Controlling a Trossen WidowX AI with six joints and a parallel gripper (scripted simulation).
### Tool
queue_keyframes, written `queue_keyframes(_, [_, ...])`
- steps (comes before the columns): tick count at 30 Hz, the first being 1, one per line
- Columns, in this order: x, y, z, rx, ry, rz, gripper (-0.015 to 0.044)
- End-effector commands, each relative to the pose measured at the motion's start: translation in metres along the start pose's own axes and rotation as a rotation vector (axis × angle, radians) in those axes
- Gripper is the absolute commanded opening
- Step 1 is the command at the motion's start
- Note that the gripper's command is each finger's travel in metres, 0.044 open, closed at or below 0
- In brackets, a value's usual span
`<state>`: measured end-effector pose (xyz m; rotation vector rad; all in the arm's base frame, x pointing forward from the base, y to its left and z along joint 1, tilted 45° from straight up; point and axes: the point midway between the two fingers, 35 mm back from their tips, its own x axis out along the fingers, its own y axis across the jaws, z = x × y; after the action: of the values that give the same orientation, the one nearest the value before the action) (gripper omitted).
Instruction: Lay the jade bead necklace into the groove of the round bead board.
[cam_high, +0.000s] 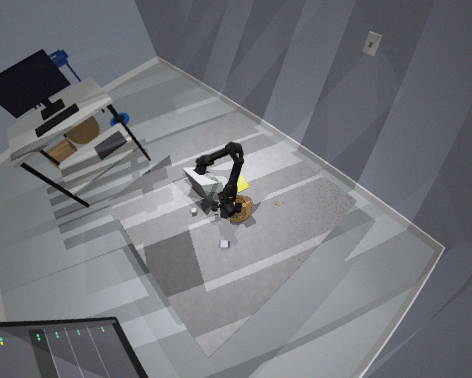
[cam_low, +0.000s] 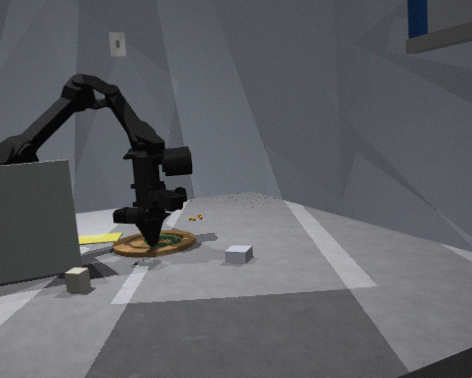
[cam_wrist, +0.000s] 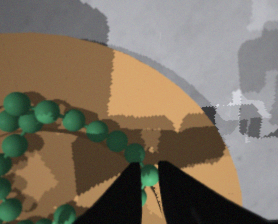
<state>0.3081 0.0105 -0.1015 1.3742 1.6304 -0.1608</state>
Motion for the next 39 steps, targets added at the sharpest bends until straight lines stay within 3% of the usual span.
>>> queue_keyframes(1, [-0.0001, 0.0007, -0.0002, -0.001, 0.002, 0.004, 0.0000])
queue_keyframes(32, [0.0016, -0.0028, -0.0006, 0.008, 0.009, 0.007, 0.0000])
queue_keyframes(39, [-0.0021, -0.0016, 0.0002, 0.001, 0.003, 0.004, 0.0184])
